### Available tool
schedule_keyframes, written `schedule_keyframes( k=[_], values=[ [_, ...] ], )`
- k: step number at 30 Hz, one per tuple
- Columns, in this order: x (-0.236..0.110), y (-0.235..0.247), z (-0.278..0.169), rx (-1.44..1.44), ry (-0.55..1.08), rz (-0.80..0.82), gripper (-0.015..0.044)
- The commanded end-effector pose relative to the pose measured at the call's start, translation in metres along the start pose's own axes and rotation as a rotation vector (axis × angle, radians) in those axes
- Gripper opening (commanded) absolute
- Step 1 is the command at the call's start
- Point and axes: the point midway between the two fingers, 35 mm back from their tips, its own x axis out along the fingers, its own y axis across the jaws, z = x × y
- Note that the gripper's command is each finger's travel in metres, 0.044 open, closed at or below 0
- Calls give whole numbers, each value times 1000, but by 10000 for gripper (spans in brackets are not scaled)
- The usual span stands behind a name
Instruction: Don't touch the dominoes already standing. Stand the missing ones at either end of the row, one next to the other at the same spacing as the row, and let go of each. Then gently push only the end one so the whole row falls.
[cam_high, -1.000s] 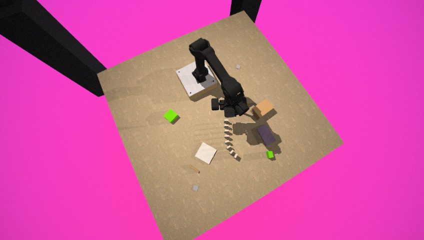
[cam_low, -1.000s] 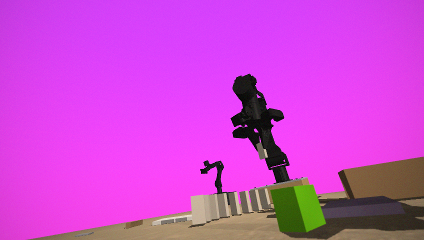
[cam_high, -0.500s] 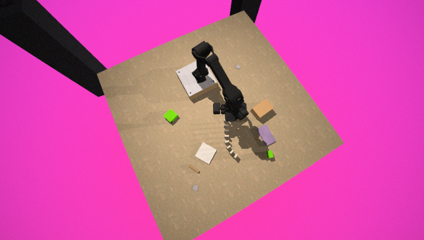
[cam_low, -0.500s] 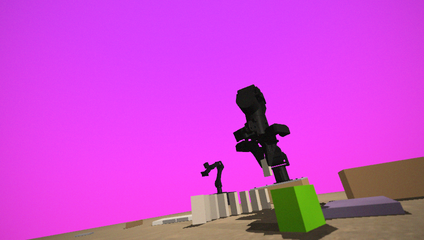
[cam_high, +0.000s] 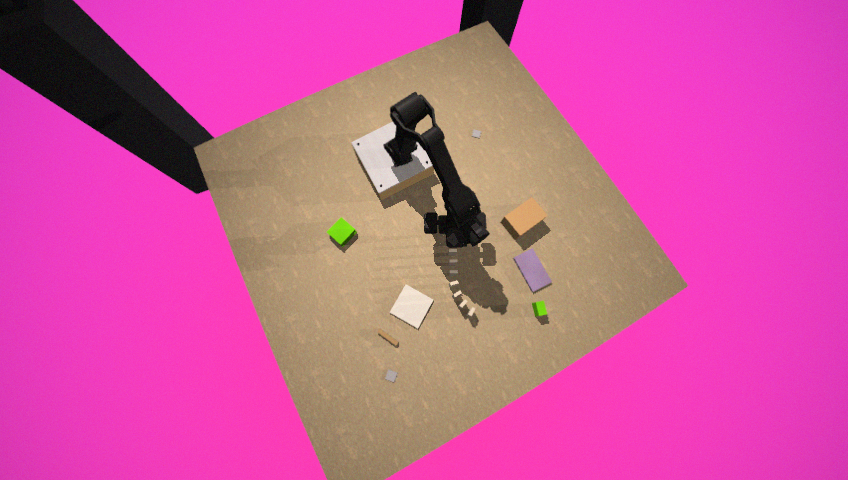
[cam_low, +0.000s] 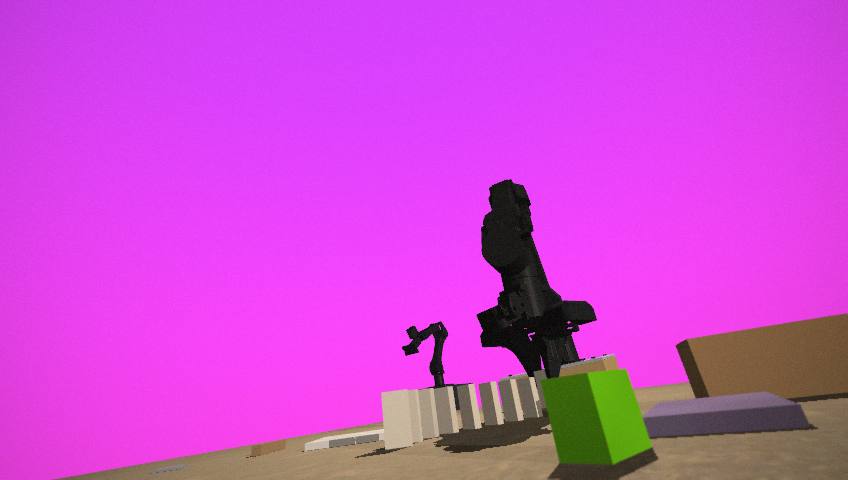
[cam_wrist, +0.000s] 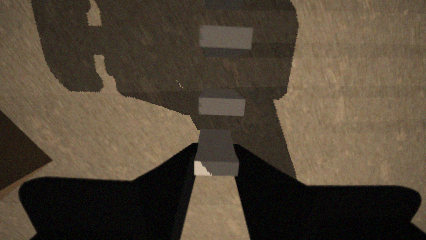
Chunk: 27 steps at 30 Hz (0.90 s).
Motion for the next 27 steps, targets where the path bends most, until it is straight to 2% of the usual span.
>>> schedule_keyframes(
  k=[1,10,22,23,27],
  values=[
    [6,-2,-1,-3,3,-7,107],
    [6,-2,-1,-3,3,-7,107],
    [6,-2,-1,-3,3,-7,422],
    [6,-2,-1,-3,3,-7,440],
    [-6,0,1,-3,3,-6,440]
  ],
)
